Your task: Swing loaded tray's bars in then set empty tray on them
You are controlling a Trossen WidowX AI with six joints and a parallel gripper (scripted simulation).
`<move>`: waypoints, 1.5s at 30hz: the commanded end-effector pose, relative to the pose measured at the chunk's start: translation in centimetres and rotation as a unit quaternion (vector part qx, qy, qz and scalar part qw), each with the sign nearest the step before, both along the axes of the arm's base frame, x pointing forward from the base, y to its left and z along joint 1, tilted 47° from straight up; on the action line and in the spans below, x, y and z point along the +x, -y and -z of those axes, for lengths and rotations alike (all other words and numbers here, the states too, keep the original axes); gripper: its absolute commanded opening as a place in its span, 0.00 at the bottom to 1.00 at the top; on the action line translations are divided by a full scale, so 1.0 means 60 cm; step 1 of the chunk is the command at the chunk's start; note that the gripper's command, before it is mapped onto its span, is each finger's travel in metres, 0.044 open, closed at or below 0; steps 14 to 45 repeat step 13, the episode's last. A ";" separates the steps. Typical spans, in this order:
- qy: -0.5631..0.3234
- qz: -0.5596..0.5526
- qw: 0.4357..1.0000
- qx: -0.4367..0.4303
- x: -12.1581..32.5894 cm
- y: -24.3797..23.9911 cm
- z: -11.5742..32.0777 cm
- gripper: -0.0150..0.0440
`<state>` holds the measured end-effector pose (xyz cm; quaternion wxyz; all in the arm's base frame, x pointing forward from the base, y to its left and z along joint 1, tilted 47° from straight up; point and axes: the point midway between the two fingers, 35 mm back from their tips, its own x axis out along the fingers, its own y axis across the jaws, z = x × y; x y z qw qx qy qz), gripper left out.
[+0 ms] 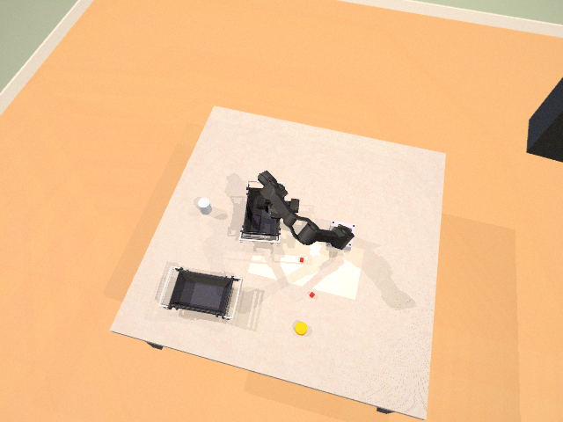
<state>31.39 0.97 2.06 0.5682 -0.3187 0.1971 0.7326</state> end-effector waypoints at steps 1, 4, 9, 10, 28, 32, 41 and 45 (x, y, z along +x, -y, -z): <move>-0.002 0.002 1.000 -0.002 0.010 0.029 -0.024 1.00; -0.005 0.005 1.000 -0.003 0.013 0.049 -0.043 1.00; -0.010 0.010 1.000 -0.002 0.016 0.082 -0.077 1.00; -0.011 0.011 1.000 -0.002 0.016 0.089 -0.084 1.00; -0.013 0.013 1.000 -0.001 0.015 0.098 -0.094 1.00; -0.013 0.013 1.000 -0.001 0.015 0.098 -0.094 1.00; -0.013 0.013 1.000 -0.001 0.015 0.098 -0.094 1.00; -0.013 0.013 1.000 -0.001 0.015 0.098 -0.094 1.00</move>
